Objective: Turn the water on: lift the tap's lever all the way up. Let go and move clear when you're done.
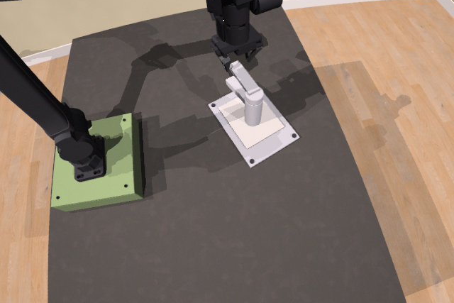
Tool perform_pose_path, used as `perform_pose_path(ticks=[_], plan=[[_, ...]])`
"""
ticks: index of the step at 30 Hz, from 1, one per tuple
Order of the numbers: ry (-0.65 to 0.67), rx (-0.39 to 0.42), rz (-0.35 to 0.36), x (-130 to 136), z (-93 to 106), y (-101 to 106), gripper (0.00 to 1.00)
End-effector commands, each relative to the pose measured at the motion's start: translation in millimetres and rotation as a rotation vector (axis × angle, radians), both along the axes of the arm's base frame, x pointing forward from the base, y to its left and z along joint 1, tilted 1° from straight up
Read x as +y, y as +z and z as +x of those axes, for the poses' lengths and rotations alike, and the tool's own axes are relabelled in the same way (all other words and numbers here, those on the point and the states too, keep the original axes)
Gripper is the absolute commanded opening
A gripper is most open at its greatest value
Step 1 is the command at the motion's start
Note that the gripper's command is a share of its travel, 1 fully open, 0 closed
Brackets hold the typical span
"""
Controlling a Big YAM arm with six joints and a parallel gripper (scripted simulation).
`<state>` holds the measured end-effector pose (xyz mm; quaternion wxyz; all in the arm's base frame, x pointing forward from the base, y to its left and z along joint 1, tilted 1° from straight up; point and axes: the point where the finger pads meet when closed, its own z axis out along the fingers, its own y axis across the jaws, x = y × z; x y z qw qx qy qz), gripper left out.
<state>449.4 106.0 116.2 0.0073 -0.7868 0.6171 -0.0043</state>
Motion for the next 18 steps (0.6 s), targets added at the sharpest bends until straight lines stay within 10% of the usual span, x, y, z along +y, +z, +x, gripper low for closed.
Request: perform_pose_path(ticks=[1,18], plan=[[0.001,0.010,-0.001,4.8,2.0,-5.3,0.66],[0.001,0.015,-0.002,4.6,-0.5,-7.3,0.66]])
